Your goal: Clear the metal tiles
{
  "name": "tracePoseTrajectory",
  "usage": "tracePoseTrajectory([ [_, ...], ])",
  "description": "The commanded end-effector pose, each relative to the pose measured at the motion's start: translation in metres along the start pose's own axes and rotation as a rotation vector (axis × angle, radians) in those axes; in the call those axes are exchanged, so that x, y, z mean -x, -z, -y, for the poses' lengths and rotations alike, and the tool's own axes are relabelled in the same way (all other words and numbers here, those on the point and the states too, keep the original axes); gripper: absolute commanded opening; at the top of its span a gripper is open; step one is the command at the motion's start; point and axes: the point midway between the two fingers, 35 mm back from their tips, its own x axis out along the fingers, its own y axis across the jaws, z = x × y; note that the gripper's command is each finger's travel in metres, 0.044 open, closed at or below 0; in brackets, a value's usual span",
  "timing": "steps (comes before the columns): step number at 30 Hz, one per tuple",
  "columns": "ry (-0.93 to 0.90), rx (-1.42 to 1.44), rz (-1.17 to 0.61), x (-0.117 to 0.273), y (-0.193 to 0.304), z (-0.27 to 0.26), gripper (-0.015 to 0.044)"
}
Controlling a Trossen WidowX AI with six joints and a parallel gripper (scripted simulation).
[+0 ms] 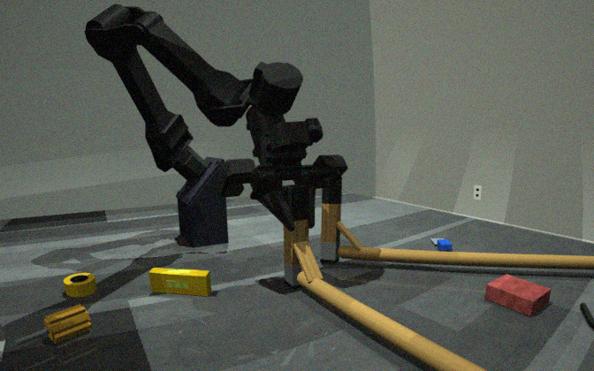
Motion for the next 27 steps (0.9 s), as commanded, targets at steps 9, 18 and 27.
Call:
tracePoseTrajectory([
  [9,-0.010,0.003,0.008,-0.010,-0.019,-0.005,0.0000],
  [18,-0.011,0.004,0.008,-0.019,-0.031,-0.005,0.0000],
  [27,-0.012,0.005,0.008,-0.028,-0.042,-0.001,0.0000],
])
